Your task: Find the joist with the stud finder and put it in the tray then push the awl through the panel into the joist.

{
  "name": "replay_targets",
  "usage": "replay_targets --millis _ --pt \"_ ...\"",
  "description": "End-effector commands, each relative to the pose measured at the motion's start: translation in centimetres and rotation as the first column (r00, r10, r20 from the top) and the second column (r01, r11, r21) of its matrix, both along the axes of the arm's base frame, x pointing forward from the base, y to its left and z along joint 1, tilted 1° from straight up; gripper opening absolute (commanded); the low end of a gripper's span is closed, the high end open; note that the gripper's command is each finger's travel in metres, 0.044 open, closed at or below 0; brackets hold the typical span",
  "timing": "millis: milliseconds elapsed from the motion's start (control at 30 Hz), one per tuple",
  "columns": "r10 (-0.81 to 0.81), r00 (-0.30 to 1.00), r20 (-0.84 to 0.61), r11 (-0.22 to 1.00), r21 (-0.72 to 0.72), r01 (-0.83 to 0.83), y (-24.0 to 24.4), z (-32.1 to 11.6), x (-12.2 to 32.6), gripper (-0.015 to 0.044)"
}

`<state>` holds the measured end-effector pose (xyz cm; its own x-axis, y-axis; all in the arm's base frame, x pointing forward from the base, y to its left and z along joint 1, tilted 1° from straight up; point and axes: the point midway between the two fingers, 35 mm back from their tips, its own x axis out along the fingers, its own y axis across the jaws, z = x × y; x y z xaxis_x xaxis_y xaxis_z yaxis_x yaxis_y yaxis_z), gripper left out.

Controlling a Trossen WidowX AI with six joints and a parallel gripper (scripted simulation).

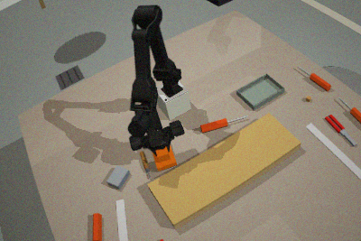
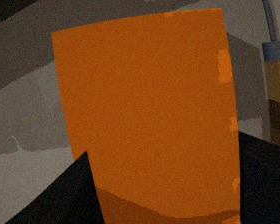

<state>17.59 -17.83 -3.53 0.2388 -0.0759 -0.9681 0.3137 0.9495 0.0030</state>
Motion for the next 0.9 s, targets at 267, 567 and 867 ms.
replay_targets --millis 267,567,867 --pt "0.001 1.0 0.018 1.0 -0.023 -0.001 -0.6 7.2 0.6 0.0" --pt "0.004 1.0 0.018 1.0 -0.022 -0.003 -0.4 9.5 0.5 0.0" --pt "0.048 0.999 0.02 0.999 -0.024 -0.048 -1.9 10.5 3.4 0.0"
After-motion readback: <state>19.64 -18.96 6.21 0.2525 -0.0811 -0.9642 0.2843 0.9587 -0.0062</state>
